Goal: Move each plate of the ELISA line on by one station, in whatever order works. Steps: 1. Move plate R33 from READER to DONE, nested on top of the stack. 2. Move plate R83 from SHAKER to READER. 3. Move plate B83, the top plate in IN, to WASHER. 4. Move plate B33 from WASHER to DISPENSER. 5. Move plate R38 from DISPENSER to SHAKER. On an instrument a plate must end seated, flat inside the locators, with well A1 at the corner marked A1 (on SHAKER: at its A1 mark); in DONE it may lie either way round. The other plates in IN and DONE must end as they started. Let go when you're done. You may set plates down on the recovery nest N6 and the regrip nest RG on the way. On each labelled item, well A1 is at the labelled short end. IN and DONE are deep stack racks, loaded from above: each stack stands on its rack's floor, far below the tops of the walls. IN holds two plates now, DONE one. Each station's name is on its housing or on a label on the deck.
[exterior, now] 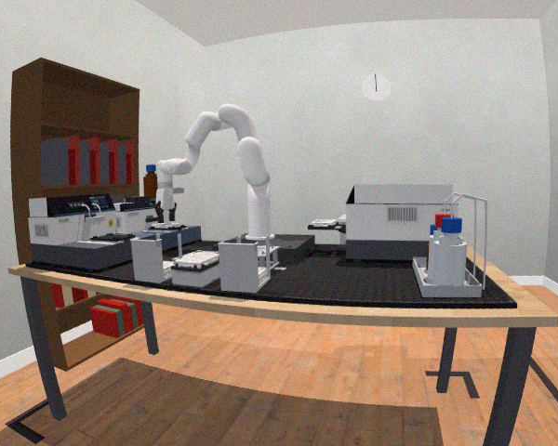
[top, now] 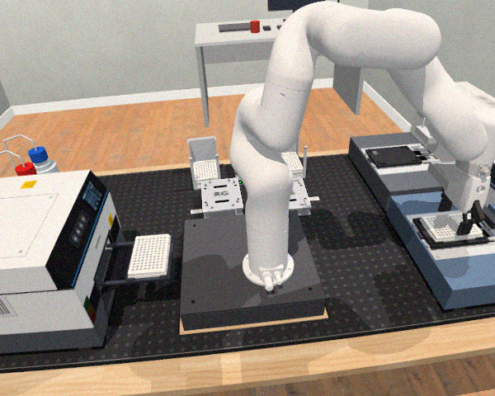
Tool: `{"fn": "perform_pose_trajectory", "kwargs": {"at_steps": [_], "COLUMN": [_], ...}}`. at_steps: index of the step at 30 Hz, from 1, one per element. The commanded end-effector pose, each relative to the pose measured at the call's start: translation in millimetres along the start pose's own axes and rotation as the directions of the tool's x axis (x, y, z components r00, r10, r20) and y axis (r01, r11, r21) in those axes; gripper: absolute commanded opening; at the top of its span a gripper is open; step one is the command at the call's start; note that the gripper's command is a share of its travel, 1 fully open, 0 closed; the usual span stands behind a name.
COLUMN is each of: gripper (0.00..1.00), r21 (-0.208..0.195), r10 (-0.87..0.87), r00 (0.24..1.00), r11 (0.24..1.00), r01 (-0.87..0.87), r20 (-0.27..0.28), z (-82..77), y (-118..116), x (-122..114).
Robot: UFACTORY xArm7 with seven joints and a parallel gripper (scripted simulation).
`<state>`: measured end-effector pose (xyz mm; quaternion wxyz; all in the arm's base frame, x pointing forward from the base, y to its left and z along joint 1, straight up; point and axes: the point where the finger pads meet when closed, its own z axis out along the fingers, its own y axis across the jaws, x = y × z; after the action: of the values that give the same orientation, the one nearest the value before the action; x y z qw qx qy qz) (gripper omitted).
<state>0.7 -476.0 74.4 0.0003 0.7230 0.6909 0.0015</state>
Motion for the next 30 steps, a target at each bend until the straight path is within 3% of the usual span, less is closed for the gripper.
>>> {"fn": "perform_pose_trajectory", "kwargs": {"at_steps": [1, 30], "gripper": [1.0, 1.0], "r21": [0.0, 0.0], "r10": [0.0, 0.0], "r00": [1.0, 1.0], "r11": [1.0, 1.0], "r01": [0.0, 0.0], "r20": [0.004, 0.004], "z": [-7.2, -40.6], "y": [0, 0], "x": [-1, -1]}}
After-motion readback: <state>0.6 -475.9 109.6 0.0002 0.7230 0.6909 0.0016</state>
